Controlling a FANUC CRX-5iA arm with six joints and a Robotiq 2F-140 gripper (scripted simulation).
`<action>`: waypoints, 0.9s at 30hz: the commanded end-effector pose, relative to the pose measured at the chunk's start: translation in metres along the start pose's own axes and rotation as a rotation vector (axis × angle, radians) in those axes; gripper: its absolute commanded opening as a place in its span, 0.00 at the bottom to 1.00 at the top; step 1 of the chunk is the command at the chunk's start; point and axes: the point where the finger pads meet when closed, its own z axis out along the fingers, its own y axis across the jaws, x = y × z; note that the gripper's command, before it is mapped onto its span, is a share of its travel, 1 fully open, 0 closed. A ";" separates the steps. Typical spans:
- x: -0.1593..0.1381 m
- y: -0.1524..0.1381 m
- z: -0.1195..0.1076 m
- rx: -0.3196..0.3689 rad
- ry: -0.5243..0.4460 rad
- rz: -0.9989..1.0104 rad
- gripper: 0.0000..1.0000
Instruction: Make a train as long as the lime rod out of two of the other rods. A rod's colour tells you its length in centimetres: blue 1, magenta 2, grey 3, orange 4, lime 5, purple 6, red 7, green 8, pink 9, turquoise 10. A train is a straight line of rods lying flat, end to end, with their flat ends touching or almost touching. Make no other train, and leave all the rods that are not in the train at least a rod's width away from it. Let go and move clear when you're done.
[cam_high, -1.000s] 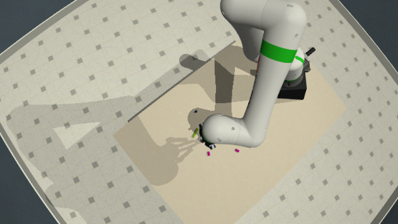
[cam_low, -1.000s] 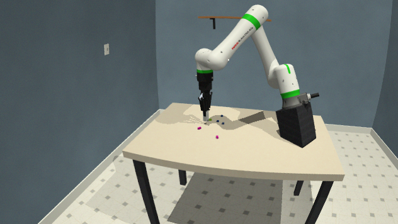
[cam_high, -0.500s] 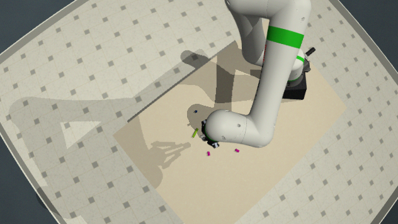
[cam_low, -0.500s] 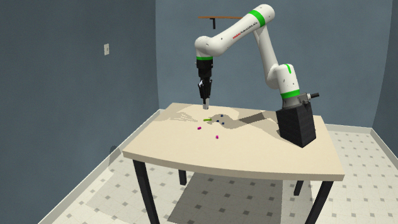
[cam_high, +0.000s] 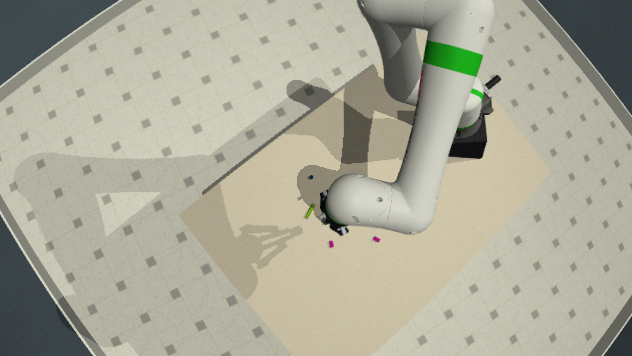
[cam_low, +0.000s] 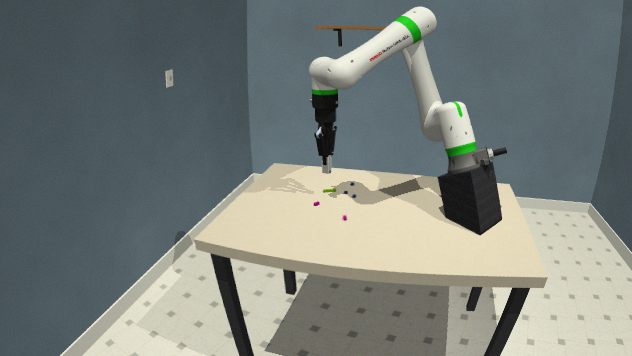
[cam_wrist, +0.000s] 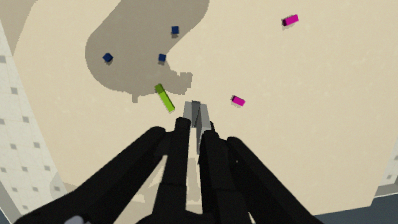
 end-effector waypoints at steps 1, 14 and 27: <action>0.000 0.001 0.000 0.000 0.000 -0.017 0.03; 0.008 0.009 0.000 -0.002 0.001 -0.338 0.03; 0.019 0.022 0.000 -0.004 0.003 -0.818 0.03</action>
